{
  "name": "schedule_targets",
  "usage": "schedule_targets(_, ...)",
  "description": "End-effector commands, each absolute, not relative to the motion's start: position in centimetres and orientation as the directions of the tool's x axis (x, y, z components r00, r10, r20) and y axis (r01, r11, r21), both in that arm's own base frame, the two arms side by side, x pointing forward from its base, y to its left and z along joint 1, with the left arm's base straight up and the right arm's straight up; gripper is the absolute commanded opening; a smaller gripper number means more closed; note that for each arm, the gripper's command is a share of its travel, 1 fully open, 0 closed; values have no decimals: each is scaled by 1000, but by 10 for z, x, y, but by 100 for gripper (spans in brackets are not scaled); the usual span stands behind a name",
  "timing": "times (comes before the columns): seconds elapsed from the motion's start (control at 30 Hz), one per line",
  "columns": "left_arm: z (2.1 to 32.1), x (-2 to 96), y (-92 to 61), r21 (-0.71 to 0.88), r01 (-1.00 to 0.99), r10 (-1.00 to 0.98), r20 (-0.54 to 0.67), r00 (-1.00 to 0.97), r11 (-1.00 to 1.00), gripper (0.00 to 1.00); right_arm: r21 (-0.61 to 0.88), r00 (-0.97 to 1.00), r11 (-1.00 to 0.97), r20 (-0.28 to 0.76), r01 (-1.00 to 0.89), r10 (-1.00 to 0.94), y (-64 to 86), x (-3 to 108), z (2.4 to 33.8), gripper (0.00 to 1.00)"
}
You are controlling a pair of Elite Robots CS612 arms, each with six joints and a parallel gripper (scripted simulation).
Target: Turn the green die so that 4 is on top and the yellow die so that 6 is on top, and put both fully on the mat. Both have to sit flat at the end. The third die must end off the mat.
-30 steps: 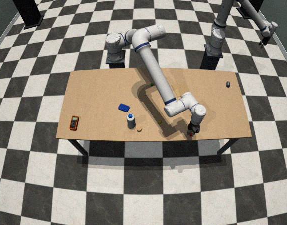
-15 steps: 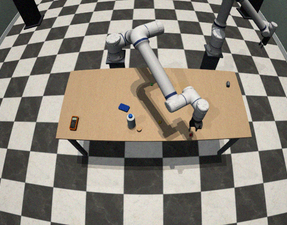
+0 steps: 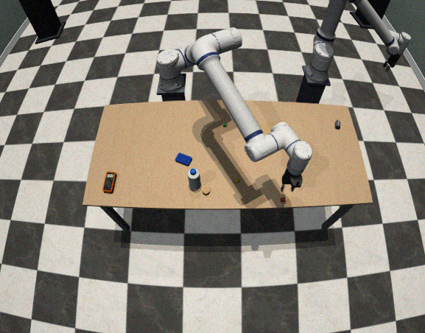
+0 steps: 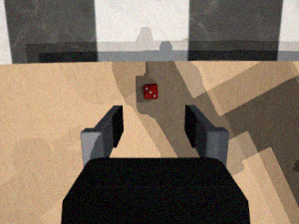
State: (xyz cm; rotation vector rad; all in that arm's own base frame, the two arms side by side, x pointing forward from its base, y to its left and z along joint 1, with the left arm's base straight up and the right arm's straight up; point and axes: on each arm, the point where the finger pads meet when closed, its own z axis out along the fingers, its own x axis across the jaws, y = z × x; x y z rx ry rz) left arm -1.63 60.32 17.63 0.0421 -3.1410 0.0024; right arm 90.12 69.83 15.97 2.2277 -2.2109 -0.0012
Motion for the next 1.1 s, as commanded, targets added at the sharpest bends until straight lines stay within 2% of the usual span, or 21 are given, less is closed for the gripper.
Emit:
schedule_targets(0.0, 177, -16, 604, 0, -27, -27, 0, -1000, 1000, 100, 0, 8, -8, 0, -1000, -1000, 699, 902, 163, 100)
schedule_targets(0.5, 177, -16, 604, 0, -27, -27, 0, -1000, 1000, 100, 0, 8, -8, 0, -1000, -1000, 694, 896, 166, 100)
schedule_targets(1.07, 177, -16, 604, 0, -27, -27, 0, -1000, 1000, 100, 0, 9, -9, 0, -1000, -1000, 660, 852, 184, 100)
